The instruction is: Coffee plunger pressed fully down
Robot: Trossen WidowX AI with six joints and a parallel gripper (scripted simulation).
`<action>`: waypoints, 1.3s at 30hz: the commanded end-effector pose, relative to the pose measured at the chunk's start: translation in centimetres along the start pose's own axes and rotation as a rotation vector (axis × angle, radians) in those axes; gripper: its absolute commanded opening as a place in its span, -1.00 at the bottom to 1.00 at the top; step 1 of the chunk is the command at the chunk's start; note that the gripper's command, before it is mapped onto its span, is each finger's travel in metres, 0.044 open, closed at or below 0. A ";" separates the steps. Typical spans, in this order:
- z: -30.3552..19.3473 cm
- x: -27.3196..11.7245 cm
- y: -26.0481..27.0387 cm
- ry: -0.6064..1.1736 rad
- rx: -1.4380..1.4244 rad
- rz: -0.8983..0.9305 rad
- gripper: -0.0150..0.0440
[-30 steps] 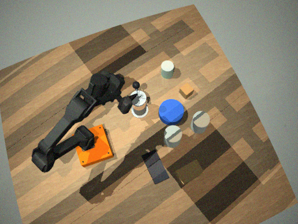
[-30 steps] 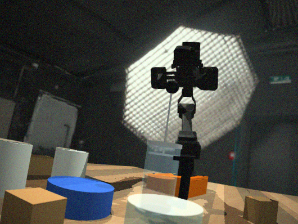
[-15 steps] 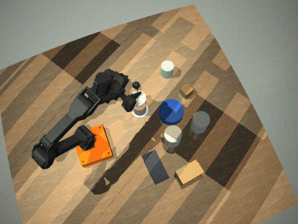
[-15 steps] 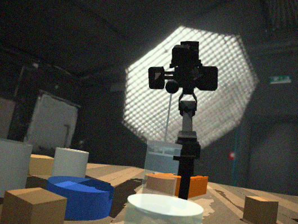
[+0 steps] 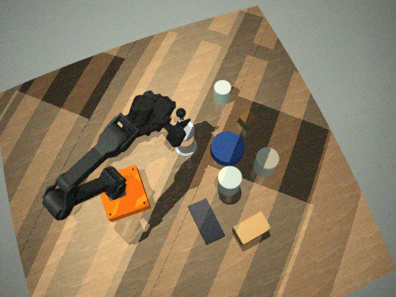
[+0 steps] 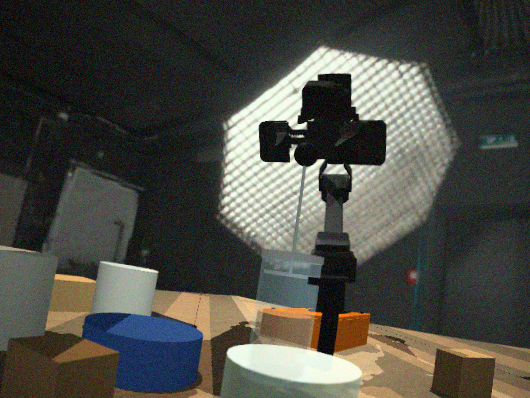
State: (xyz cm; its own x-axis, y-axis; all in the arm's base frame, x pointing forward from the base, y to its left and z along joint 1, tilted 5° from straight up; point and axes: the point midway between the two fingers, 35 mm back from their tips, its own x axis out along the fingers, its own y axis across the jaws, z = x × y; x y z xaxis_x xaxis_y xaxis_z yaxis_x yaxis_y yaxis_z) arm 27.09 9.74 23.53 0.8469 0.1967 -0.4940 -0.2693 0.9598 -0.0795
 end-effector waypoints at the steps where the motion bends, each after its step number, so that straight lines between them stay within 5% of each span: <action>1: -0.2 0.1 0.0 0.004 -0.003 0.002 0.47; 6: -0.2 0.1 0.0 0.004 -0.003 0.002 0.02; 9: -0.2 0.1 0.0 0.004 -0.003 0.002 -0.05; 39: -2.8 2.3 0.1 0.003 -0.003 0.002 -0.05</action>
State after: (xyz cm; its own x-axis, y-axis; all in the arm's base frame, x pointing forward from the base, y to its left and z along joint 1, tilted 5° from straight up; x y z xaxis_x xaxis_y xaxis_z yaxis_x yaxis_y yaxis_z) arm 27.85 9.86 21.98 0.8650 0.2056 -0.4577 -0.2690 0.9600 -0.0771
